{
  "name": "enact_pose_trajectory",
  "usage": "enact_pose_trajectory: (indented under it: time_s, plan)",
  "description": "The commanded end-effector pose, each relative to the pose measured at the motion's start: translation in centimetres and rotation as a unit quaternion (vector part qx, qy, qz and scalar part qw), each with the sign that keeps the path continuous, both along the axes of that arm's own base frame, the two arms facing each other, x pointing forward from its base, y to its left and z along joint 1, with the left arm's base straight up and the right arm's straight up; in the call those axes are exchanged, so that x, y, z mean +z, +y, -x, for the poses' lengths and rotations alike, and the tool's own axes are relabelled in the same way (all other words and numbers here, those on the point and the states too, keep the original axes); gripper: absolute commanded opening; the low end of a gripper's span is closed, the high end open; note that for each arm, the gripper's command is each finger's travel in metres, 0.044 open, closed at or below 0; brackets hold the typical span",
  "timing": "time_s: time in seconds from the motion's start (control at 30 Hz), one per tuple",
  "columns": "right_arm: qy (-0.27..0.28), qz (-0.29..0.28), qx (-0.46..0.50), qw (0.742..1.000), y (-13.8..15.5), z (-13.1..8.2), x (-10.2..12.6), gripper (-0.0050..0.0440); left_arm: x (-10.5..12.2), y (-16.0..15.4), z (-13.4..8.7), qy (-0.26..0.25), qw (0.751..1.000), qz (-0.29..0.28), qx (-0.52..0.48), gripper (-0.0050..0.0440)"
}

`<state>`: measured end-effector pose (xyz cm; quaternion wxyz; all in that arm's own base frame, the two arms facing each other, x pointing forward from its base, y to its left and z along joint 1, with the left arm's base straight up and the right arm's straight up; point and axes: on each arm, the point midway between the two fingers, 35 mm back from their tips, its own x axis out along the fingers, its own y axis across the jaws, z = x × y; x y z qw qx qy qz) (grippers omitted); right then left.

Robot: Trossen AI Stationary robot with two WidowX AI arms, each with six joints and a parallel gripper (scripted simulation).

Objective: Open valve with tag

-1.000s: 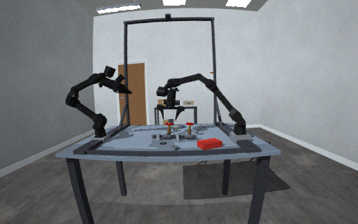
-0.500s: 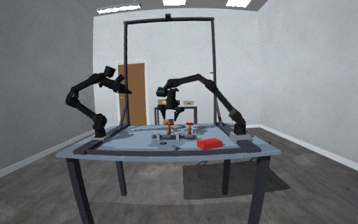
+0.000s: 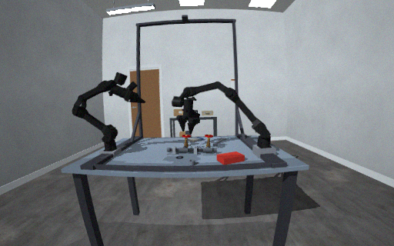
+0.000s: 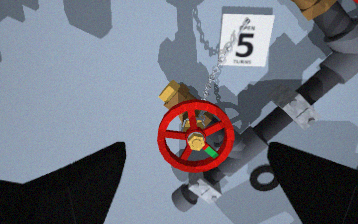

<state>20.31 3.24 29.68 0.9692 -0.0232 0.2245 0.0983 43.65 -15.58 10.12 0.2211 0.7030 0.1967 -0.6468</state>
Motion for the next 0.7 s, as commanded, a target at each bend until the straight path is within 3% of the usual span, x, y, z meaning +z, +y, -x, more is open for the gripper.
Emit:
enact_pose_trajectory:
  time_s: [0.0, 0.07, 0.23, 0.67]
  plan:
    - [-0.007, -0.001, 0.001, 1.0, 0.1, 0.0, 0.6, 0.04, 0.0, 0.3, -0.2, -0.006, 1.0, -0.001, -0.02, 0.0383]
    - [-0.007, -0.001, 0.001, 1.0, 0.1, 0.0, 0.6, 0.04, -0.6, 0.3, -0.3, -0.006, 1.0, -0.001, -0.02, 0.0335]
    - [-0.007, -0.001, 0.001, 1.0, 0.1, 0.0, 0.6, 0.04, -2.3, 0.3, -0.5, -0.006, 1.0, -0.001, -0.02, 0.0311]
    - [-0.007, -0.001, 0.001, 1.0, 0.1, 0.0, 0.6, 0.04, -1.7, 0.1, -0.9, -0.019, 1.0, 0.004, -0.019, 0.0238]
